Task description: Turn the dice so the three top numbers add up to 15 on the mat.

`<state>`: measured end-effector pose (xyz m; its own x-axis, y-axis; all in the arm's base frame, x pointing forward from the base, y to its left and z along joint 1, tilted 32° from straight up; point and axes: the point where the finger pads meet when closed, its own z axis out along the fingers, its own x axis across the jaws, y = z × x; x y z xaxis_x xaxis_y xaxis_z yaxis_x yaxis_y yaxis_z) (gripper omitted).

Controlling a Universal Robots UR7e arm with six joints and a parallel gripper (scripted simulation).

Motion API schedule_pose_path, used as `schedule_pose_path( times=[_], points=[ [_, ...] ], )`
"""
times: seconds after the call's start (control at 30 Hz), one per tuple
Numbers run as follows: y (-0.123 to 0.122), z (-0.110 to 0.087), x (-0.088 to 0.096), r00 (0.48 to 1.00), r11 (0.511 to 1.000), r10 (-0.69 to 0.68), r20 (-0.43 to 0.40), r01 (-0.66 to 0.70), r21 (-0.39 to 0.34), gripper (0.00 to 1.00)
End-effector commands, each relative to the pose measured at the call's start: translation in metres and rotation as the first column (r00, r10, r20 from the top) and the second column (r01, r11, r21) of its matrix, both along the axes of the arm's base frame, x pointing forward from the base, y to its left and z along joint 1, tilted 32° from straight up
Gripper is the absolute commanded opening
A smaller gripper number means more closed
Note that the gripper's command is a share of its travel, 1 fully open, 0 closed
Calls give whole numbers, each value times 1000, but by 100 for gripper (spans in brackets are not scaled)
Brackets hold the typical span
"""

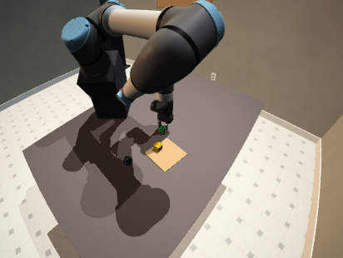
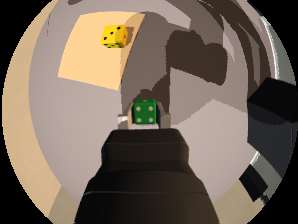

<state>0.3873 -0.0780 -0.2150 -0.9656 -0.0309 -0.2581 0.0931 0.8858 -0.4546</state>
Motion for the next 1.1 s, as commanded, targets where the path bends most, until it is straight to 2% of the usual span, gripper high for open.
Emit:
schedule_pose_path(
  times=[0.0,0.7,0.87,1.07],
  points=[
    [0,0,0,1000,1000,0,1,0,0,57],
    [1,2,0,1000,1000,0,1,0,0,57],
    [6,11,-3,1000,1000,0,1,0,0,57],
    [17,31,-9,1000,1000,0,1,0,0,57]
  ],
)
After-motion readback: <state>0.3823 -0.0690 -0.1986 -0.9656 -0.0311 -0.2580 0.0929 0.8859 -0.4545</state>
